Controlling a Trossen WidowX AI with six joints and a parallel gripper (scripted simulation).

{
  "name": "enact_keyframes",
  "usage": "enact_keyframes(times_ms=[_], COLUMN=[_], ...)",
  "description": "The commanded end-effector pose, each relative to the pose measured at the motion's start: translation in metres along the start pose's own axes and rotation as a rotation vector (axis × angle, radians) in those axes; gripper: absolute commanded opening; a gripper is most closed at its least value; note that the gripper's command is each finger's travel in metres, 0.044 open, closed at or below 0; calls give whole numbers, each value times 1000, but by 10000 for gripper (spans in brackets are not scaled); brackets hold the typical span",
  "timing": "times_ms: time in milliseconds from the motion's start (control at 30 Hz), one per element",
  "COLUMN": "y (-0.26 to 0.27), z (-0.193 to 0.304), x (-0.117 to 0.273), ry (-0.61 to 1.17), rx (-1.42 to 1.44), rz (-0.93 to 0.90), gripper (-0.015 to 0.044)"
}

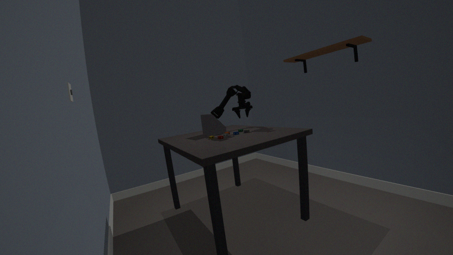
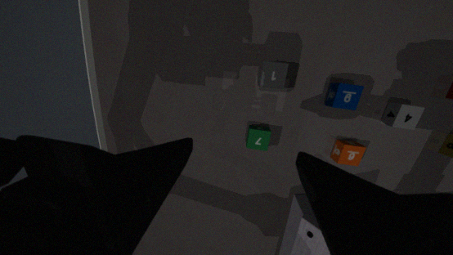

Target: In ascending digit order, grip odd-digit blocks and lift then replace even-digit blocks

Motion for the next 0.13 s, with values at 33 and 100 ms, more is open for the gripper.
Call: enact_keyframes(times_ms=[33,100], y=[13,13], z=[12,12], x=[7,7], ry=[11,11], rx=[-24,-24], rz=[-3,-3], gripper=[400,400])
Point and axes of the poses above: the point midway between the two fingers, 35 mm back from their tips, its own x axis back along the fingers, its own y axis across the jaws, z = x × y, the point moved 5 cm from there along x, back along the fingers, and after that the axes turned 2 degrees about x, right-handed, at the moved point
